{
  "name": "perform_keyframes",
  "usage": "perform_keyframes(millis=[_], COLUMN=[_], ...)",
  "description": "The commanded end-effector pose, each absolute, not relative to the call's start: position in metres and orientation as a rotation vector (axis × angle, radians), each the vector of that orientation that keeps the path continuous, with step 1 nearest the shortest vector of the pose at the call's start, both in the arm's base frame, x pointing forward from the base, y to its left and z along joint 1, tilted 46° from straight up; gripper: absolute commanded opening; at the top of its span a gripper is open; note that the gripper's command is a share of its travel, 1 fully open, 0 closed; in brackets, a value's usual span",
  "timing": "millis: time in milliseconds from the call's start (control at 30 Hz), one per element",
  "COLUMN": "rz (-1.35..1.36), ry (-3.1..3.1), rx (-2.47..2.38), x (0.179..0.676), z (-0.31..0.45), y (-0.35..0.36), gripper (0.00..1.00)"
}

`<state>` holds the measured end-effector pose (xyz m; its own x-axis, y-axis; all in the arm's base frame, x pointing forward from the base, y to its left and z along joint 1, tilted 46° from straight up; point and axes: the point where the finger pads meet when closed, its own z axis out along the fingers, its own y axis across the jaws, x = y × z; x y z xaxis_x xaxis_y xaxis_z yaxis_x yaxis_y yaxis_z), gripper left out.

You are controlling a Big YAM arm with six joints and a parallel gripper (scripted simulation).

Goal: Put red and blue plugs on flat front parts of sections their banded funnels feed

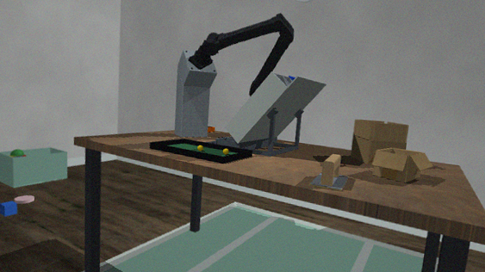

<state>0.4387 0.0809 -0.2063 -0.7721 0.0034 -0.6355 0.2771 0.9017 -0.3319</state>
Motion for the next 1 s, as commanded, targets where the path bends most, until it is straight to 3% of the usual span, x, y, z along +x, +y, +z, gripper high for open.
perform_keyframes(millis=[0,967], rz=[-0.551,-0.55], ry=[2.41,2.404], rx=[0.177,0.201], x=[0.4358,0.4456], z=[-0.2109,-0.2165], y=[0.0812,0.0719], gripper=[0.63,0.63])
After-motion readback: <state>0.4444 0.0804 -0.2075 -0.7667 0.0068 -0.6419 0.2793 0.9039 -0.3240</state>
